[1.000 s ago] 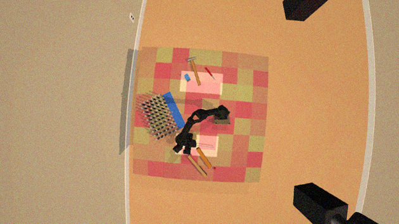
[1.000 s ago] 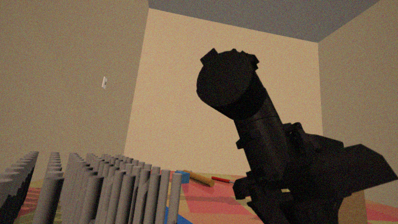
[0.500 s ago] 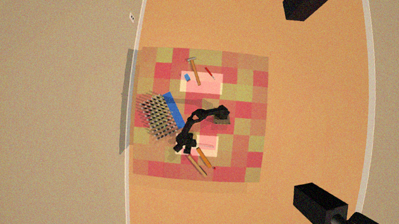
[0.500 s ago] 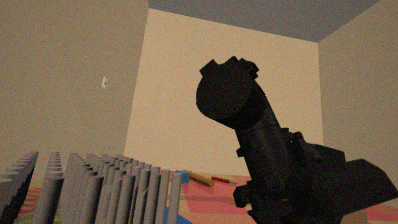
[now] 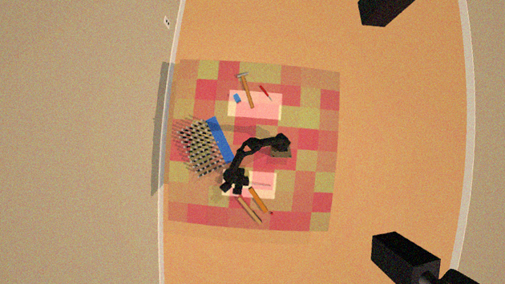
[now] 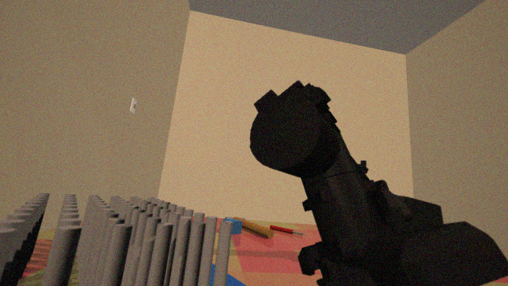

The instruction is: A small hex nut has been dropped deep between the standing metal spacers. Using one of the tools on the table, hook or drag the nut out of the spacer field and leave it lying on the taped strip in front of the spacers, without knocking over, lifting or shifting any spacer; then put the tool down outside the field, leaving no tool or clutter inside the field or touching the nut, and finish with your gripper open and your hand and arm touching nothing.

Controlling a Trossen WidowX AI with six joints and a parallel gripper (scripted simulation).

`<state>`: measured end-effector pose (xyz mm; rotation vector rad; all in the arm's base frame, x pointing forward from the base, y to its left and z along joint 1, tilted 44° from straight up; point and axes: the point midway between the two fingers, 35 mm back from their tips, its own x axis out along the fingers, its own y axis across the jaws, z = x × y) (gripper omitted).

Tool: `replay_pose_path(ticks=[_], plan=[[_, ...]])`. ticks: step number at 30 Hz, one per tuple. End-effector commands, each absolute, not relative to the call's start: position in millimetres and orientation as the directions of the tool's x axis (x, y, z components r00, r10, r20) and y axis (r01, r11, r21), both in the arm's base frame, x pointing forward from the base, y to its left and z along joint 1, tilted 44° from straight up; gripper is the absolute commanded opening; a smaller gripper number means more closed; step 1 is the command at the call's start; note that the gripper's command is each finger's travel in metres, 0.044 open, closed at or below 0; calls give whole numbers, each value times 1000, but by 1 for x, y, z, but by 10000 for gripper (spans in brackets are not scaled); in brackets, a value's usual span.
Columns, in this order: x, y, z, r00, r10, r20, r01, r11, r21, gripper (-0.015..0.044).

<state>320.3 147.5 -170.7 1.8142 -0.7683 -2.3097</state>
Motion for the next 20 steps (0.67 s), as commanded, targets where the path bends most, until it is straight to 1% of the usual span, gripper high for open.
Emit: replay_pose_path(ticks=[1,2,18,19,20], plan=[[318,144,-173,-283,-386,-878,-214,-867,450,0],[318,144,-174,-283,-386,-878,-214,-867,450,0],[320,146,-172,-282,-382,-880,-221,-867,447,420],[320,146,-172,-282,-382,-880,-221,-867,447,440],[320,146,-172,-282,-382,-880,-221,-867,447,440]])
